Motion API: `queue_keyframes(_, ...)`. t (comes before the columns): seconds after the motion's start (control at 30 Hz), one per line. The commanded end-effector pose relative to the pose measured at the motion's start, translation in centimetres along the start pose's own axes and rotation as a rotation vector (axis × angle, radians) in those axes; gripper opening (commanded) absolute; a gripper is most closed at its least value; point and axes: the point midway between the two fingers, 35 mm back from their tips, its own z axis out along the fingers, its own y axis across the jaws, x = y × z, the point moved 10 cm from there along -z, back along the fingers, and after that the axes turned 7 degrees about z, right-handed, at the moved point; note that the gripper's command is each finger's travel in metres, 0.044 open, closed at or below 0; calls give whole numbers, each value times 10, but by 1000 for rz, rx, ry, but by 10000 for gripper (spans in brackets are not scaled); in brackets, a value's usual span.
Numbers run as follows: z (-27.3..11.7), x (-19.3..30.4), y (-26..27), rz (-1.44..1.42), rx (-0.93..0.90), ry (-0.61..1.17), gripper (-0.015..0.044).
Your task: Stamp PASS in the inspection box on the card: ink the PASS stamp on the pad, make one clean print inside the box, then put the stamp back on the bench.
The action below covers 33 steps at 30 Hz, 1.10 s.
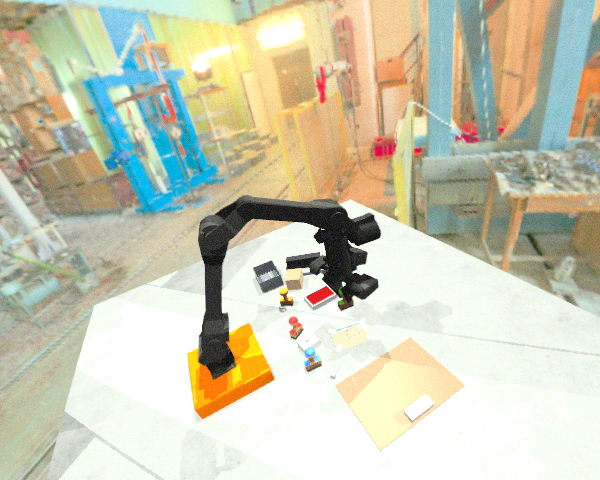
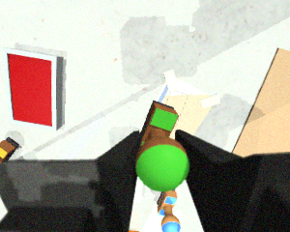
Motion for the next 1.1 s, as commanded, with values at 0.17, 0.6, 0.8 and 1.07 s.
queue_keyframes(0.17, -1, 7, -29, -50, 6, -3, 0)
queue_keyframes(0.6, 7, 7, -30, -50, 5, -4, 0)
queue_keyframes(0.8, 11, 6, -30, -50, 5, -5, 0)
queue_keyframes(1.07, 17, 6, -30, -50, 5, -5, 0)
